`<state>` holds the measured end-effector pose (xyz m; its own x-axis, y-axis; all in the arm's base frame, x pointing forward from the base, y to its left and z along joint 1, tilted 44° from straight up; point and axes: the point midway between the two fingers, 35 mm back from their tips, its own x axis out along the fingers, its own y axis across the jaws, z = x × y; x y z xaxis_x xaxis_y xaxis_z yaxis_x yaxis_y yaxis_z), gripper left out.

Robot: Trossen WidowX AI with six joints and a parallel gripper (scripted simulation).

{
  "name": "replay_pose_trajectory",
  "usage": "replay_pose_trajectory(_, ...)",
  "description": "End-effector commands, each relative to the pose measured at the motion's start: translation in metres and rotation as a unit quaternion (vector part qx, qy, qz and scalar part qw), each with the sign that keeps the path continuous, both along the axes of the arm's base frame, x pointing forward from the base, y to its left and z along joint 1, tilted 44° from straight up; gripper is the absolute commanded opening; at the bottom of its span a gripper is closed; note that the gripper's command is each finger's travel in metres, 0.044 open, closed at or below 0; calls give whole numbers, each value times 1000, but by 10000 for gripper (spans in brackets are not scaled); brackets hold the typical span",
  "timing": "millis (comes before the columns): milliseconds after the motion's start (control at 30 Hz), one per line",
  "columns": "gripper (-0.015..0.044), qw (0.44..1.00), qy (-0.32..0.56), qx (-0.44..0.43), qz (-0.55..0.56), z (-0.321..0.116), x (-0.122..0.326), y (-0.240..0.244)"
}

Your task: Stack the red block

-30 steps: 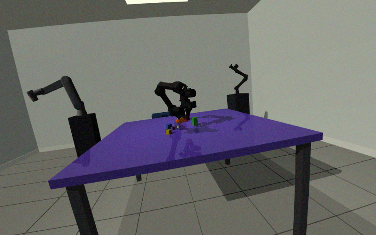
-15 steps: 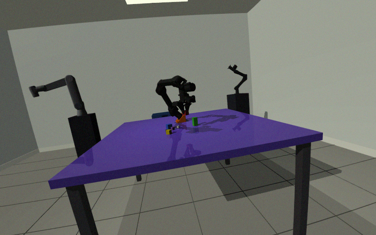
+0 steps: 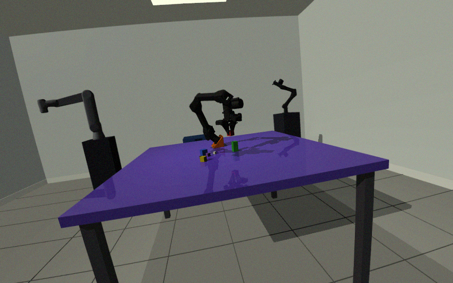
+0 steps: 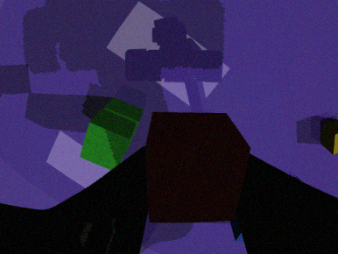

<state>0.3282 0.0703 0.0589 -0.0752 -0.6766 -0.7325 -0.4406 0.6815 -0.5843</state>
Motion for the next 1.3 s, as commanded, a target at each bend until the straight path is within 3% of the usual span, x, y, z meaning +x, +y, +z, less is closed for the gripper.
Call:
replay_pose_trajectory(0, 0, 1000, -3, 3, -3, -9, -19, 14)
replay_pose_trajectory(267, 0, 1000, -2, -1, -4, -28, -55, 32)
replay_pose_trajectory(1267, 0, 1000, -3, -2, -4, -63, -57, -3)
